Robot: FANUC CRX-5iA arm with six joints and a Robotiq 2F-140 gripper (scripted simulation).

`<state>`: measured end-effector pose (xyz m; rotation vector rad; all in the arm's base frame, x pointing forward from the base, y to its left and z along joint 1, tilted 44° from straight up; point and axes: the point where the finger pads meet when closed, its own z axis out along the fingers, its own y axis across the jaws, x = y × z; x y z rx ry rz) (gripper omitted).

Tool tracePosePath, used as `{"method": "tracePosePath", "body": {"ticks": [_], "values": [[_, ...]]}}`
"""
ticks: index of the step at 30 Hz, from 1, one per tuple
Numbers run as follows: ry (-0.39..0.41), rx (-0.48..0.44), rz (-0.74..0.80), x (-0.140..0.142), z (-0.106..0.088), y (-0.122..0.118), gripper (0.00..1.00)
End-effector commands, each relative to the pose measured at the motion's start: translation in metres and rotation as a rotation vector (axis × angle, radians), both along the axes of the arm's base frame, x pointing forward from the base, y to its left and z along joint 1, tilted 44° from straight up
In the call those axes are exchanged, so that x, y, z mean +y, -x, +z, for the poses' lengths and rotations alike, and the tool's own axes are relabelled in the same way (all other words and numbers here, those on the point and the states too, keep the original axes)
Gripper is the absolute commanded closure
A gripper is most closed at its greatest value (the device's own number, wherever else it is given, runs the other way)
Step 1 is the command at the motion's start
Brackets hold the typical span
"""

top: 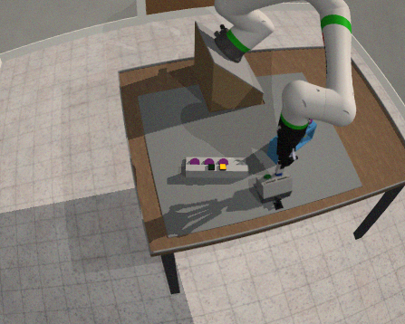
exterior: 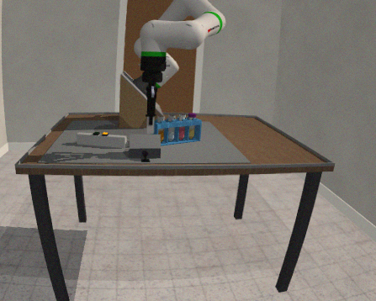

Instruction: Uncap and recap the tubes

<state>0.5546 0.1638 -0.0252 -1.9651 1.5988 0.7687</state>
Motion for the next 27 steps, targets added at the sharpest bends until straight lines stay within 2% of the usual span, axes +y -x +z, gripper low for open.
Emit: {"method": "tracePosePath", "body": {"ticks": [1, 12, 13, 15, 19, 20, 22, 24, 25, 26, 27], "values": [[0.0, 0.0, 0.0, -0.006, 0.006, -0.001, 1.0], [0.0, 0.0, 0.0, -0.015, 0.016, -0.003, 1.0], [-0.01, -0.057, 0.06, -0.021, 0.01, -0.001, 0.0], [-0.03, -0.171, 0.18, -0.033, -0.001, 0.002, 0.0], [-0.039, -0.228, 0.24, -0.039, -0.007, 0.004, 0.0], [-0.049, -0.284, 0.301, -0.045, -0.012, 0.005, 0.0], [-0.049, -0.284, 0.301, -0.045, -0.012, 0.005, 0.0], [-0.069, -0.398, 0.421, -0.057, -0.023, 0.008, 0.0], [-0.069, -0.398, 0.421, -0.057, -0.023, 0.008, 0.0], [-0.079, -0.455, 0.481, -0.063, -0.029, 0.01, 0.0], [-0.079, -0.455, 0.481, -0.063, -0.029, 0.01, 0.0]]}}
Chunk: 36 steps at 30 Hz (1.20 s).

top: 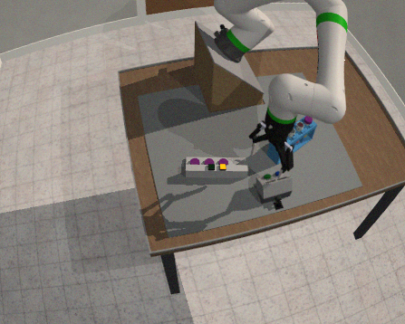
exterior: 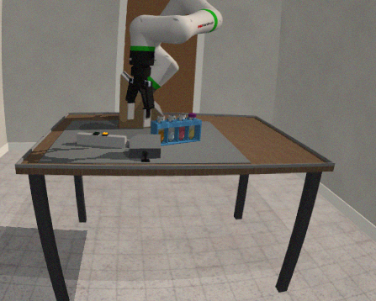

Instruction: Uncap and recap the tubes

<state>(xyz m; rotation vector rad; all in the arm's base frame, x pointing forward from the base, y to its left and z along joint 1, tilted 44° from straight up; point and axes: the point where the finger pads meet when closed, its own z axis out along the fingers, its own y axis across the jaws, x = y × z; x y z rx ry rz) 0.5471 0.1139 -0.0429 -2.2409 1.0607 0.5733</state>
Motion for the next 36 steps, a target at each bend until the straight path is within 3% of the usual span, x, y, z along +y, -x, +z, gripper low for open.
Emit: {"method": "tracePosePath", "body": {"ticks": [1, 2, 9, 12, 15, 27, 36], "values": [[-0.053, -0.19, 0.19, -0.019, -0.017, 0.004, 0.0], [-0.053, -0.19, 0.19, -0.019, -0.017, 0.004, 0.0], [-0.094, -0.414, 0.433, -0.042, -0.039, 0.011, 0.0], [-0.094, -0.414, 0.433, -0.042, -0.039, 0.011, 0.0], [-0.119, -0.557, 0.588, -0.06, -0.056, 0.015, 0.0], [-0.119, -0.557, 0.588, -0.12, -0.112, 0.031, 0.0], [-0.119, -0.557, 0.588, -0.121, -0.114, 0.032, 0.0]]}}
